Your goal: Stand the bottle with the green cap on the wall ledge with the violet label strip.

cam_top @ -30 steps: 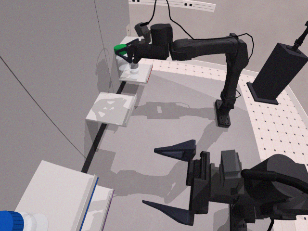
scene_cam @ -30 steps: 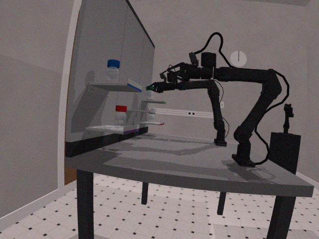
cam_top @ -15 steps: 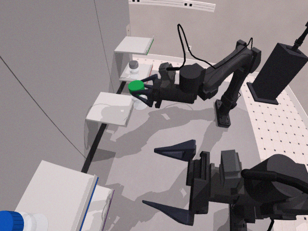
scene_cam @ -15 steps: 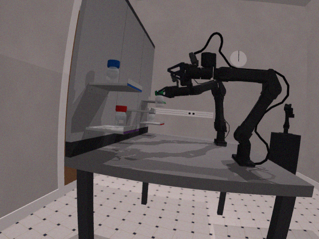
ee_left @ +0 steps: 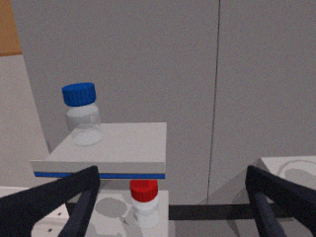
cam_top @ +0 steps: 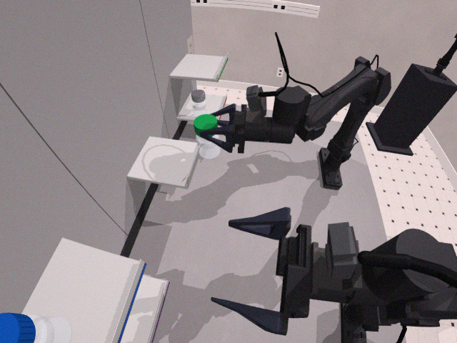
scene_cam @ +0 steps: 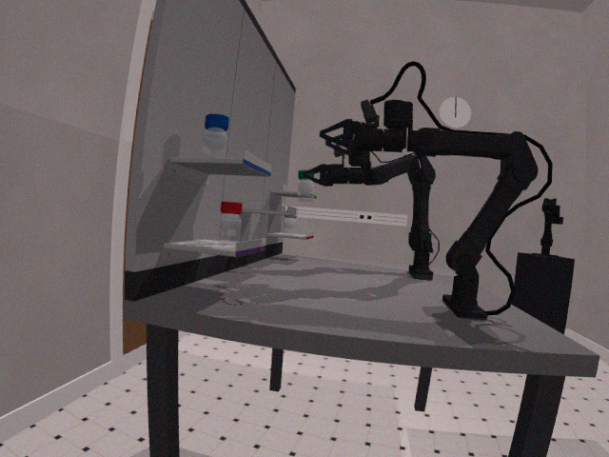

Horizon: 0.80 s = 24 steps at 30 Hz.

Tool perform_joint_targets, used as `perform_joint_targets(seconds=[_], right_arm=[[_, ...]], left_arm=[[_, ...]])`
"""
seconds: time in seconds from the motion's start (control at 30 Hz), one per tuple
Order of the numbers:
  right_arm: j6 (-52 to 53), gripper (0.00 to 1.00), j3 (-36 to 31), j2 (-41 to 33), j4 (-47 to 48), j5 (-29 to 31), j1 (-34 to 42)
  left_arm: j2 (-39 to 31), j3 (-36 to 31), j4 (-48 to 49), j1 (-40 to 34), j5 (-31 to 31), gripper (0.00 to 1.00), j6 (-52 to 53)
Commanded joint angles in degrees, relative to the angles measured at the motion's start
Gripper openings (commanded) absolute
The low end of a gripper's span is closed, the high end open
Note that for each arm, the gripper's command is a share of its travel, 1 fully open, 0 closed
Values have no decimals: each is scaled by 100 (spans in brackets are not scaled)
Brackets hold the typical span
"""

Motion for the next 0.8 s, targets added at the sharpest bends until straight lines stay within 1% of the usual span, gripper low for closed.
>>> perform_joint_targets(seconds=[0.0,0.03,0.07,0.1,0.2,0.3,0.4,0.77], right_arm=[[-158,50,-174,-303,475,-802,-188],[-158,50,-174,-303,475,-802,-188],[-175,50,-284,-363,549,-1069,-298],[-184,50,-338,-397,575,-1193,-357],[-196,50,-446,-453,635,-1408,-491],[-148,50,-476,-457,580,-1360,-540],[-142,50,-528,-401,788,-1368,-520],[-141,50,-513,-384,703,-1375,-519]], left_arm=[[-46,178,54,-55,-54,100,60],[-46,178,54,-55,-54,100,60],[-46,178,54,-55,-54,100,60],[-46,178,54,-55,-54,100,60],[-46,178,54,-55,-54,100,60],[-46,178,54,-55,-54,100,60],[-46,178,54,-55,-54,100,60],[-46,178,54,-55,-54,100,60]])
